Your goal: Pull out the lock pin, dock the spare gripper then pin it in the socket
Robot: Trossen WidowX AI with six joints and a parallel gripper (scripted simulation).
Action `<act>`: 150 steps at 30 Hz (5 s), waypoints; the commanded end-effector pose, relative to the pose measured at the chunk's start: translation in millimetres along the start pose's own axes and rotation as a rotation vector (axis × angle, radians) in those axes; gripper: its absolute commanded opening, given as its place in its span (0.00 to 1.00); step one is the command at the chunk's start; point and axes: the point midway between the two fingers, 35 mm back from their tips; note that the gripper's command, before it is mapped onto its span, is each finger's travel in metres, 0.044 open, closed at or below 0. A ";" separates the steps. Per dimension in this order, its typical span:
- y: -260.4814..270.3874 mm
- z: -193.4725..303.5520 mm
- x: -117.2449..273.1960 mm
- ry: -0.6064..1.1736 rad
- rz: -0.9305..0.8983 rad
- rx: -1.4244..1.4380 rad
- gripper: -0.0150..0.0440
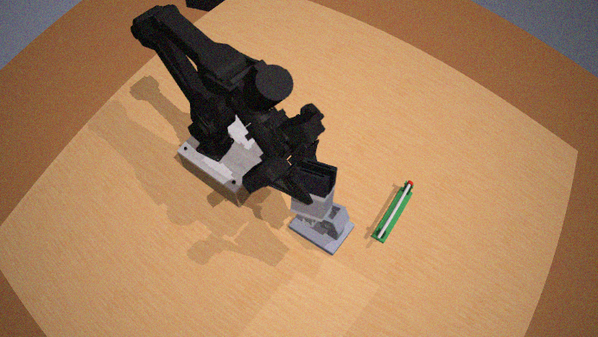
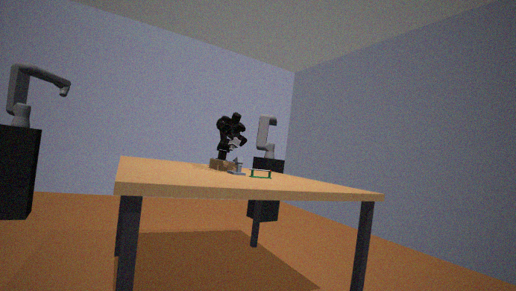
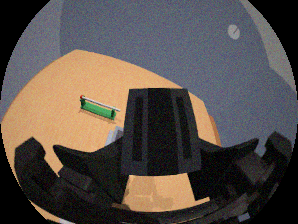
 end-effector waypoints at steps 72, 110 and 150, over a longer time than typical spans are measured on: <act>47.0 36.8 -31.9 -0.201 -0.133 -0.461 0.25; 50.7 40.9 -40.4 -0.205 -0.136 -0.456 0.97; 31.5 20.1 5.0 -0.165 -0.125 -0.472 1.00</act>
Point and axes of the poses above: the point midway between the two fingers, 35 mm back from their tips, its own x axis back along the fingers, its own y axis across the jaws, z = x × y, and after that the axes turned 4 degrees about -x, right-handed
